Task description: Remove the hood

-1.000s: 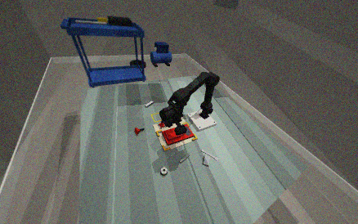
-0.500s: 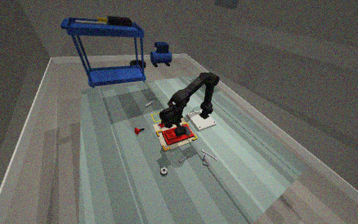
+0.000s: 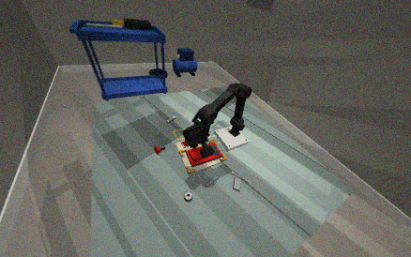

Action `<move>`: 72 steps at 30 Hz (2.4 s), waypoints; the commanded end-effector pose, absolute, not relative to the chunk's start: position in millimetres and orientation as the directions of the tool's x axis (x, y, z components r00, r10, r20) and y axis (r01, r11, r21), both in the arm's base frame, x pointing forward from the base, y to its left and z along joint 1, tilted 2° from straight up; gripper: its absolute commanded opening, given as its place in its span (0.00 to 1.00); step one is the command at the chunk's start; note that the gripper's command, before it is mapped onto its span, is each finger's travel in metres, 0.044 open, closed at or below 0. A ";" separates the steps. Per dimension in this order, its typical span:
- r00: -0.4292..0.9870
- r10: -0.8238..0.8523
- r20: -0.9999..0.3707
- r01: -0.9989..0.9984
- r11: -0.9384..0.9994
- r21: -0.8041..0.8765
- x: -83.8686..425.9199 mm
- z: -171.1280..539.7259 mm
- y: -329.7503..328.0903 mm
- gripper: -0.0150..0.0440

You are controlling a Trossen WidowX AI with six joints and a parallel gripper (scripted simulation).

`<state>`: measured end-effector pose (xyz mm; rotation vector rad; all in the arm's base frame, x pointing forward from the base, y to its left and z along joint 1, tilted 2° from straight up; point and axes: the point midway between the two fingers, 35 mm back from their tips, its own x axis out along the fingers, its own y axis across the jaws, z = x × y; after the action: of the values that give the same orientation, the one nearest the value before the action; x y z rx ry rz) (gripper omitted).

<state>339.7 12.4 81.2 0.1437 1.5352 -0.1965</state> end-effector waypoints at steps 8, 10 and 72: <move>0.016 -0.032 -0.999 0.219 0.975 -0.028 337.2 72.4 13.1 1.00; 0.016 -0.032 -0.999 0.219 0.975 -0.028 337.2 71.2 13.1 1.00; 0.023 -0.037 -0.999 0.218 0.976 -0.031 339.5 46.4 11.9 0.96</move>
<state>339.3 11.9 46.2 0.1445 1.5380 -0.1980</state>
